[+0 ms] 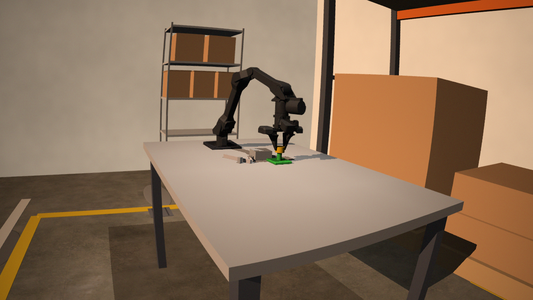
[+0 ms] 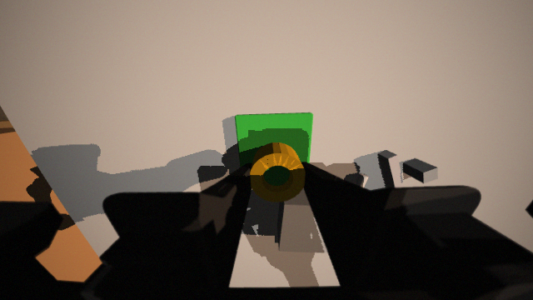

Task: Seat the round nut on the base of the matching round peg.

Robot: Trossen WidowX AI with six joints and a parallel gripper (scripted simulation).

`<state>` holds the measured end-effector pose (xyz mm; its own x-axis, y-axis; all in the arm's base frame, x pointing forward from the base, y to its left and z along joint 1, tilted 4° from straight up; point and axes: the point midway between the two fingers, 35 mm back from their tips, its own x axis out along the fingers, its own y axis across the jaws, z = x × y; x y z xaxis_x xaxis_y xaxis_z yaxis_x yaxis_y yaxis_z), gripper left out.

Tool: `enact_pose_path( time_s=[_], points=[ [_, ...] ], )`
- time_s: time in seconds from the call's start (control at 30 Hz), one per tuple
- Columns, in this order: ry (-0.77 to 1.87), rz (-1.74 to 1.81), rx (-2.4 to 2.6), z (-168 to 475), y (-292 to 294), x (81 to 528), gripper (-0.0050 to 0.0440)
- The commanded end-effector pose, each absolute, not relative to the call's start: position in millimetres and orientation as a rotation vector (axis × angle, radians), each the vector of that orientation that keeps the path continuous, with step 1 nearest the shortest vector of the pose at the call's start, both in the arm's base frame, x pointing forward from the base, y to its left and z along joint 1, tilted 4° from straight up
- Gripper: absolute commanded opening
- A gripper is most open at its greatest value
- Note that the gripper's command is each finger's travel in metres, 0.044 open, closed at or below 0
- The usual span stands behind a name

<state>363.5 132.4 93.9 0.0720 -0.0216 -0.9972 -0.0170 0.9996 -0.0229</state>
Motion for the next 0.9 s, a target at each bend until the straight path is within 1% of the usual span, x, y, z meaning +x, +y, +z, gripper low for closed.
enact_pose_path(
  time_s=[0.0,0.87],
  points=[
    [1.474,0.006,-0.026,100.4,132.9,366.4,-0.0050],
    [1.474,0.005,-0.026,94.5,132.7,366.9,-0.0050]
  ],
)
